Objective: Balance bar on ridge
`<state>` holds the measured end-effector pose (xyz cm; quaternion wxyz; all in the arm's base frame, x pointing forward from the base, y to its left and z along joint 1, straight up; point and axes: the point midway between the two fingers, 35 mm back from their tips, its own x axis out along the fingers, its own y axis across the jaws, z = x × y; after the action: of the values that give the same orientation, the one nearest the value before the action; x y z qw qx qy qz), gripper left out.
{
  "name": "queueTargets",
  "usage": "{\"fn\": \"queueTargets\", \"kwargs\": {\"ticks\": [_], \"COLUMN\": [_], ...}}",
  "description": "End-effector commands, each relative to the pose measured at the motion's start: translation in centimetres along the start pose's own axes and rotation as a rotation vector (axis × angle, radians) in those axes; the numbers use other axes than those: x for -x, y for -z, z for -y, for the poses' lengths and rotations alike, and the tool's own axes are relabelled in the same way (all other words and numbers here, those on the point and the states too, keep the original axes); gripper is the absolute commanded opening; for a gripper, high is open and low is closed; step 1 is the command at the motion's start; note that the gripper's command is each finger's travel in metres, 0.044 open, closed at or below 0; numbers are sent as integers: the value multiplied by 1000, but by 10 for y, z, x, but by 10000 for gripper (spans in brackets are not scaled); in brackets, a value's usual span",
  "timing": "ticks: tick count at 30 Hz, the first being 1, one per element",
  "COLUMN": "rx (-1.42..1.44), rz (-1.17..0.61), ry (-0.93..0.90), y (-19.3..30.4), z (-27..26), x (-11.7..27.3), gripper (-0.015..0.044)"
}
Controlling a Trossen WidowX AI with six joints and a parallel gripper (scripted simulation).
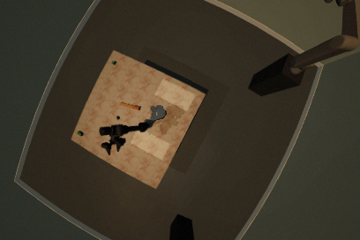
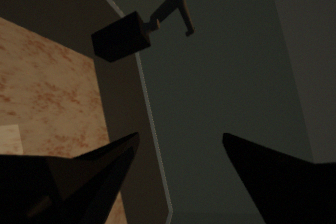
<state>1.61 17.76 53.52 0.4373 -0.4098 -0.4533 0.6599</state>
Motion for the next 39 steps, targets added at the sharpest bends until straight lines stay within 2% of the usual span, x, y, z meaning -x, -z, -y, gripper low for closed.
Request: {"fn": "queueTargets", "kwargs": {"ticks": [1,3,4,12,21,30,39], "rx": [-3,-23,-42,-285,-576,-949,-1315], "rz": [-3,-24,-43,-285,-558,-851,-1138], "ry": [0,-3,-6,-27,-24,10,77], "y": [1,8,14,94,177,252,301], "z": [0,-1,-1,-16,-47,-100,-166], "x": [0,0,-1,7,35,83,142], "gripper": [374,321,315,315,315,315,315]}}
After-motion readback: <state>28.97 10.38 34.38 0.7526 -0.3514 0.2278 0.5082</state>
